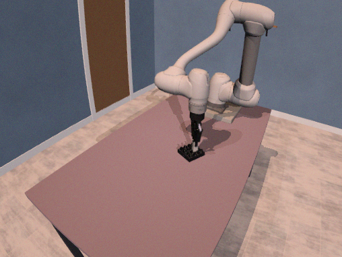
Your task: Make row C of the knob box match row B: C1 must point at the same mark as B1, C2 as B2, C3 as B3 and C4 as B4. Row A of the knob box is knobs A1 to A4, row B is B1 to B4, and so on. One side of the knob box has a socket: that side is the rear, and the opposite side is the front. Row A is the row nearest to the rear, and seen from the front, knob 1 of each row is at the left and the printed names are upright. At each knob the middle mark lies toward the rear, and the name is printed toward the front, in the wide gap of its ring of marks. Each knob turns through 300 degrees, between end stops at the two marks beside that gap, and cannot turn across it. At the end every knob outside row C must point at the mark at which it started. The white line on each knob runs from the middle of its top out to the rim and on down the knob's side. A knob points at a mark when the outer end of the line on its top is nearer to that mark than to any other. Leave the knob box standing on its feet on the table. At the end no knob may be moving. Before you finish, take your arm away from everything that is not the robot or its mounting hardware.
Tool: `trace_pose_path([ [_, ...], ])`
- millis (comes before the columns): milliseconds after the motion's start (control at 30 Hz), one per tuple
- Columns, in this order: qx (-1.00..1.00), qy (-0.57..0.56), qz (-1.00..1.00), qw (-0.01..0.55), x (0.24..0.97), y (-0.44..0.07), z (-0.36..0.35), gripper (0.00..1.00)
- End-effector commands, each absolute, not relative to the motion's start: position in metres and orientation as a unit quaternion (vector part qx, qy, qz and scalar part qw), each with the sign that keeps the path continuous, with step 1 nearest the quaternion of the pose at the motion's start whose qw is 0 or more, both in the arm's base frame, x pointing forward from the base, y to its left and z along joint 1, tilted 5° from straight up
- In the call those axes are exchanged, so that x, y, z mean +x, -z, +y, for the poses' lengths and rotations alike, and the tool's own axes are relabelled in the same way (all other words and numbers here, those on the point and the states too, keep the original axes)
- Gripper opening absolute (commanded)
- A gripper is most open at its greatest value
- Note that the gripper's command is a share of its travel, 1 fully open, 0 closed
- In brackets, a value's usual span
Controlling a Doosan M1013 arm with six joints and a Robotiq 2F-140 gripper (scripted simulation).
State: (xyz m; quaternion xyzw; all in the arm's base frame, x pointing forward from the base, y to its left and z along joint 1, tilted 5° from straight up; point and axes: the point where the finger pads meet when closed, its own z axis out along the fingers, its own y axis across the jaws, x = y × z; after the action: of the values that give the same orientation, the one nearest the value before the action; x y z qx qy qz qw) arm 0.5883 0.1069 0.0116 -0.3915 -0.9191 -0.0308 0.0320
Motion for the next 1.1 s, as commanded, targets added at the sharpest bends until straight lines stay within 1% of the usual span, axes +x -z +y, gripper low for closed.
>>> trace_pose_path([
  [0, -0.43, 0.028, -0.902, 0.033, 0.5883, -0.0117, 0.107, 0.05],
  [633, -0.598, 0.021, -0.8, 0.038, 0.5883, -0.0117, 0.107, 0.05],
  [1067, -0.722, 0.015, -0.69, 0.04, 0.5883, -0.0117, 0.107, 0.05],
])
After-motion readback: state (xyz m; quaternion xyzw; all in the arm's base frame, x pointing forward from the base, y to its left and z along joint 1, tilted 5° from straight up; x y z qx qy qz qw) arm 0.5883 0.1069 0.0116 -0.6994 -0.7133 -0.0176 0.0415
